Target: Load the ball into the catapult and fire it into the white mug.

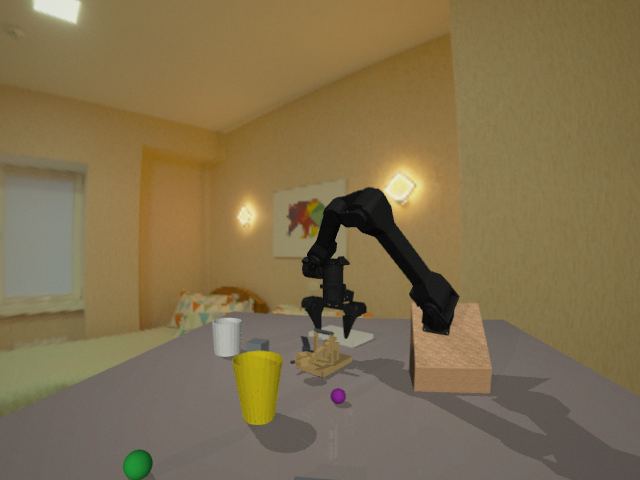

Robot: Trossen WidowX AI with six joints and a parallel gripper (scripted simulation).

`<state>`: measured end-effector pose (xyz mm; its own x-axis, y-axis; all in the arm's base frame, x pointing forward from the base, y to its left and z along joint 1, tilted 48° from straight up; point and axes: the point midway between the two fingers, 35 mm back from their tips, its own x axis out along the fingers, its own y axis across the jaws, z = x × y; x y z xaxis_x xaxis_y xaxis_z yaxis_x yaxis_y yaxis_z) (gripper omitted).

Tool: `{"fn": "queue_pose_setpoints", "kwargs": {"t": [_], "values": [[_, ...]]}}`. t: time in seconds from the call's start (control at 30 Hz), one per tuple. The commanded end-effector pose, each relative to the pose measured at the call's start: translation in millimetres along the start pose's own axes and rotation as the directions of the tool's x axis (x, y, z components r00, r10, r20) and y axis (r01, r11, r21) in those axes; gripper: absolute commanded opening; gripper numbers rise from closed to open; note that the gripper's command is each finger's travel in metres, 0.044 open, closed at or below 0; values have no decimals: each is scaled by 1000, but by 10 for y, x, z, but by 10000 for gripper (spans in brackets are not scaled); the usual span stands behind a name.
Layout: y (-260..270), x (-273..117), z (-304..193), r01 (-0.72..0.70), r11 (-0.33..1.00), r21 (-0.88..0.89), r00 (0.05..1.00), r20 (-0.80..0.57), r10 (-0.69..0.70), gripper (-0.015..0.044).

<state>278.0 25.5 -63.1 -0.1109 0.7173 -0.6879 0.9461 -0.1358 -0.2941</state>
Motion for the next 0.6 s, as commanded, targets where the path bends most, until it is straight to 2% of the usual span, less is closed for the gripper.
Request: {"fn": "queue_pose_setpoints", "kwargs": {"t": [0.0, 0.57], "values": [[-15, 83, 0, 6, 1000, 9, 1000, -6, -6, 440], [-13, 362, -3, 7, 1000, 10, 1000, -7, -7, 440]]}}
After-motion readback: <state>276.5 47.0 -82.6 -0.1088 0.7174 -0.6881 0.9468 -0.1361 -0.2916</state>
